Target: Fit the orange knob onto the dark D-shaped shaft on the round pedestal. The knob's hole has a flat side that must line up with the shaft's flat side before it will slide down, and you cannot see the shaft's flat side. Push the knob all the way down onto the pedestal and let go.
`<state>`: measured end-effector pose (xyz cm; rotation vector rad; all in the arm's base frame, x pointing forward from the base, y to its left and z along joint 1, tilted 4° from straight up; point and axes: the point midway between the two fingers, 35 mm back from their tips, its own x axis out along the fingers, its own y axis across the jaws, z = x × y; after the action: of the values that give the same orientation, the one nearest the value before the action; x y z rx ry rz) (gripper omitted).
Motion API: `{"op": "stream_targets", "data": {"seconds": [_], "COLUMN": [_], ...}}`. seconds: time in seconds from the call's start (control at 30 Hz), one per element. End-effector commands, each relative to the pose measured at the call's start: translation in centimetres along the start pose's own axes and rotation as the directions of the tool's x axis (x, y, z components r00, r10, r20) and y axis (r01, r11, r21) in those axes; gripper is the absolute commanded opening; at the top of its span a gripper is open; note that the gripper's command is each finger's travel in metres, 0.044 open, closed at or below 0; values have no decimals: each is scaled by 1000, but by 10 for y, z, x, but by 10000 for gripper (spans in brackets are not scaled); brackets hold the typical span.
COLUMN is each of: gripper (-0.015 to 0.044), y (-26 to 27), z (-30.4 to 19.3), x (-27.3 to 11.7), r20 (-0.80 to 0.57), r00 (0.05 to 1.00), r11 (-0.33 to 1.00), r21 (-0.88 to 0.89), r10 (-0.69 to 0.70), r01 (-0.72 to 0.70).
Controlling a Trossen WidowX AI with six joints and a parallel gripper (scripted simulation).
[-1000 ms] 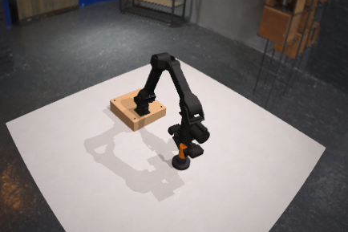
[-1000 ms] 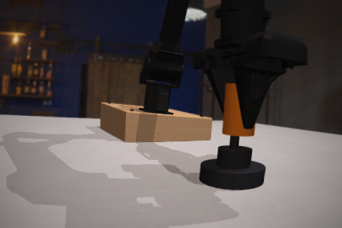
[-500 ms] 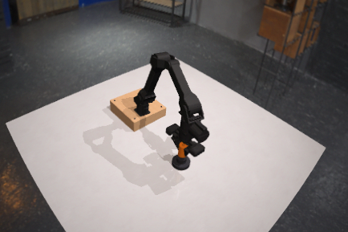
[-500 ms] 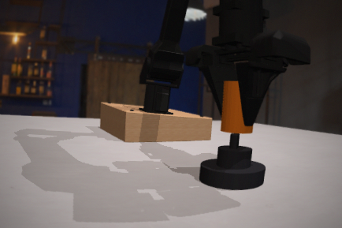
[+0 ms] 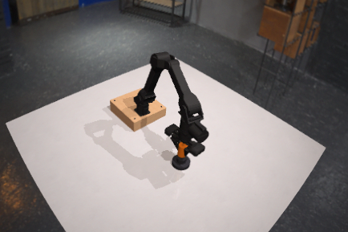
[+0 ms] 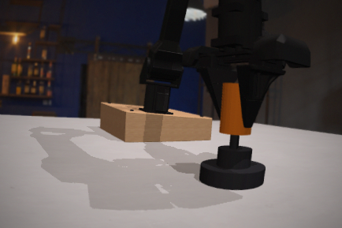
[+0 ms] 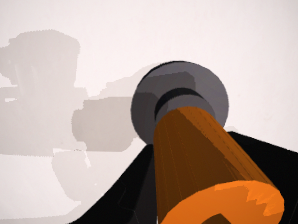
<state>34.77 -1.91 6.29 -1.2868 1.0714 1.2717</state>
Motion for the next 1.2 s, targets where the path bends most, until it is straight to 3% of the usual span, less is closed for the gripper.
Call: {"op": "stream_targets", "data": {"seconds": [0.0,1.17], "gripper": [0,0], "y": [-3,-1], "z": [0,0], "x": [-2,2], "r20": [1,1], "r00": [1000,1000], "r11": [1000,1000], "r21": [-5,-20], "r10": [-7,-7], "r01": [7,7]}}
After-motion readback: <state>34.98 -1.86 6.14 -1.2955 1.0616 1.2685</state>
